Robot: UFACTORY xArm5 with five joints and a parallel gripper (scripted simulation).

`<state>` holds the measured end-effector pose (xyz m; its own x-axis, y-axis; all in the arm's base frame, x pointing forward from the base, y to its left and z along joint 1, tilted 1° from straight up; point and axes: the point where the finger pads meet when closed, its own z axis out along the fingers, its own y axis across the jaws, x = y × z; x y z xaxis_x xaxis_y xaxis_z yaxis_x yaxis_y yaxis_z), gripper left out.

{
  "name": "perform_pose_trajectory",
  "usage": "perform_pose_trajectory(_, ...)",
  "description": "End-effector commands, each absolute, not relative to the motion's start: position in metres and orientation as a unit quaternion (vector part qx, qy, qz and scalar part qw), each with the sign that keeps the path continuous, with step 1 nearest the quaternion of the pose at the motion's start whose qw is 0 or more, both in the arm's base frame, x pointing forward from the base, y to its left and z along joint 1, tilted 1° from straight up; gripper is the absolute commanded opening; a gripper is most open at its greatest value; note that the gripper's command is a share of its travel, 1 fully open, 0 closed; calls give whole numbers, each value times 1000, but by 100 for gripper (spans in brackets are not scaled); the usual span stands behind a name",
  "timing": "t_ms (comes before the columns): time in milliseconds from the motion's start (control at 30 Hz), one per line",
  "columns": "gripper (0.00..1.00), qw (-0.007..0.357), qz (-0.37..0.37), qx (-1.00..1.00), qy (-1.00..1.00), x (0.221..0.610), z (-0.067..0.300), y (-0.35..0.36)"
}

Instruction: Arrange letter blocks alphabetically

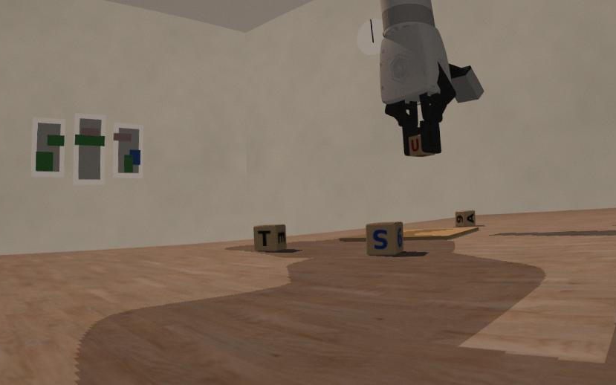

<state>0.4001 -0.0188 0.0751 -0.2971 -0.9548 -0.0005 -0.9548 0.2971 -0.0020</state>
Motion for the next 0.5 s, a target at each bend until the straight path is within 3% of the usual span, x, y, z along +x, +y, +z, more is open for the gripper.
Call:
perform_pose_trajectory(0,21,3,-3,-628,778,407,76,-54)
perform_pose_trajectory(267,21,2,-4,-691,723,408,75,-123)
perform_pose_trajectory(467,21,2,-4,-695,719,408,75,-128)
